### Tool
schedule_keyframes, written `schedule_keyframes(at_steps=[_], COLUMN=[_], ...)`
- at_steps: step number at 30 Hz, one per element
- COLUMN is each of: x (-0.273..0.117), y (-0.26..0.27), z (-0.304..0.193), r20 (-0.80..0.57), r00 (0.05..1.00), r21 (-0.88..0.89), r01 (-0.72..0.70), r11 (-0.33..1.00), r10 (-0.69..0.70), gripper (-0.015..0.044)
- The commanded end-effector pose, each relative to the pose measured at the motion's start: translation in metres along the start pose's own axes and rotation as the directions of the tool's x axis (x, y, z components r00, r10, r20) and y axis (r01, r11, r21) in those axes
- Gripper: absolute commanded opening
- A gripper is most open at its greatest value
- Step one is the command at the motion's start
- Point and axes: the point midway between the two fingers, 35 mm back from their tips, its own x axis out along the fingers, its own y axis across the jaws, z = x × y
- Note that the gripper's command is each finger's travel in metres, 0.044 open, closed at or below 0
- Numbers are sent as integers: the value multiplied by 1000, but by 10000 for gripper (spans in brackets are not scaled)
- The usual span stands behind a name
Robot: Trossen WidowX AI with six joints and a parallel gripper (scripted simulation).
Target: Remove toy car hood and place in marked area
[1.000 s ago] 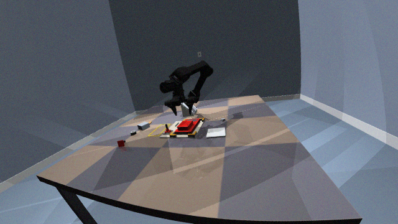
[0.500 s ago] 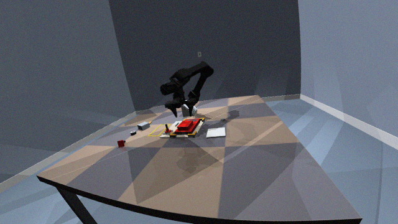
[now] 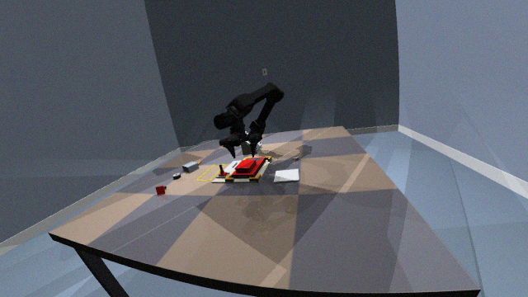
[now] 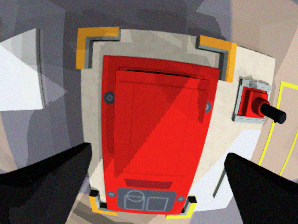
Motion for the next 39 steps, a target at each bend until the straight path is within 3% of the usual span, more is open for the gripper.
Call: schedule_keyframes(at_steps=[1,39], x=[5,32], y=[0,1], z=[-1,-1], r20=[-2,-2], r00=[1000,1000], r21=[5,5], r01=[-5,-8], r11=[1000,1000], r10=[5,8], gripper=[440,440])
